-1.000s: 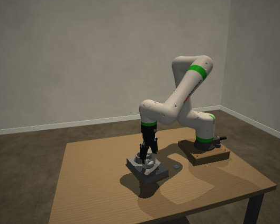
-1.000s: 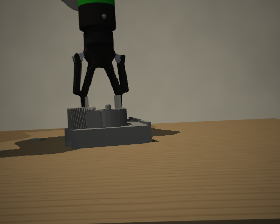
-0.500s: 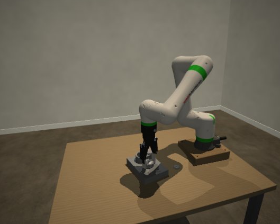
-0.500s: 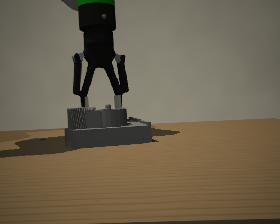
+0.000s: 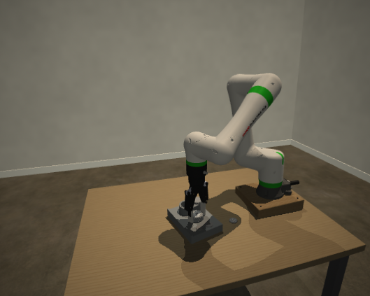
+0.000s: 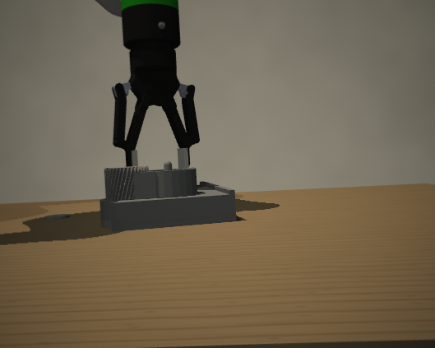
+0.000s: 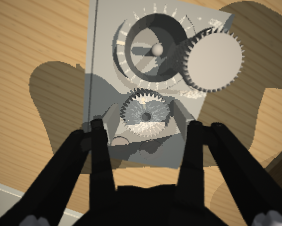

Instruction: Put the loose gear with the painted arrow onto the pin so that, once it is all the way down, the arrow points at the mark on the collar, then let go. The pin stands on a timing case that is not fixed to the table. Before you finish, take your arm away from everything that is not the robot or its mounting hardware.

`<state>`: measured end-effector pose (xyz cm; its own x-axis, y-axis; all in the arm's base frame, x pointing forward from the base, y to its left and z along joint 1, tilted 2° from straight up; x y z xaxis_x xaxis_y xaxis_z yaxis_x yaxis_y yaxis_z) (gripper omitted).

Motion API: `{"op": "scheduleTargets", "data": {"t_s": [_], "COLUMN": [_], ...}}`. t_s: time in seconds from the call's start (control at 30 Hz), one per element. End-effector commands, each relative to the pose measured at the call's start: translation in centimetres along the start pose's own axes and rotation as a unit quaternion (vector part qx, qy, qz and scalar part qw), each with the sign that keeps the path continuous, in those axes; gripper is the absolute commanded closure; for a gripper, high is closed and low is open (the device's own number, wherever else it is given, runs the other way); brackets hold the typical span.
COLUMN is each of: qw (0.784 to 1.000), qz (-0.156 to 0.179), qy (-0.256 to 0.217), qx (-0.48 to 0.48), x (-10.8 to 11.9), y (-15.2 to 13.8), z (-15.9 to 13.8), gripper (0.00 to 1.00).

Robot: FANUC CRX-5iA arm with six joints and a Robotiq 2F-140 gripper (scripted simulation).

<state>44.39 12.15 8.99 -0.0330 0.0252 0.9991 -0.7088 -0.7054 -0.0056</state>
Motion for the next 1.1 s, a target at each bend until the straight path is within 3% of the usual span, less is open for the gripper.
{"op": "scheduleTargets", "data": {"t_s": [0.0, 0.13, 0.17, 1.07], "qw": [1.0, 1.0, 1.0, 1.0], "qz": [0.0, 0.0, 0.0, 0.0], "qy": [0.0, 0.0, 0.0, 0.0], "qx": [0.0, 0.0, 0.0, 0.0], "x": [0.02, 0.02, 0.02, 0.02], "y": [-0.01, -0.01, -0.01, -0.01], "z": [0.01, 0.01, 0.01, 0.01], "gripper": [0.47, 0.47, 1.0, 1.0]}}
Point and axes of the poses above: the point where the finger pads meet when closed, its own x axis back along the fingers, its own y axis across the jaws, z = x × y, the point moved 6 cm from there along x, back along the fingers, and after that the axes turned 11 degrees about x, right-handed, at the moved point
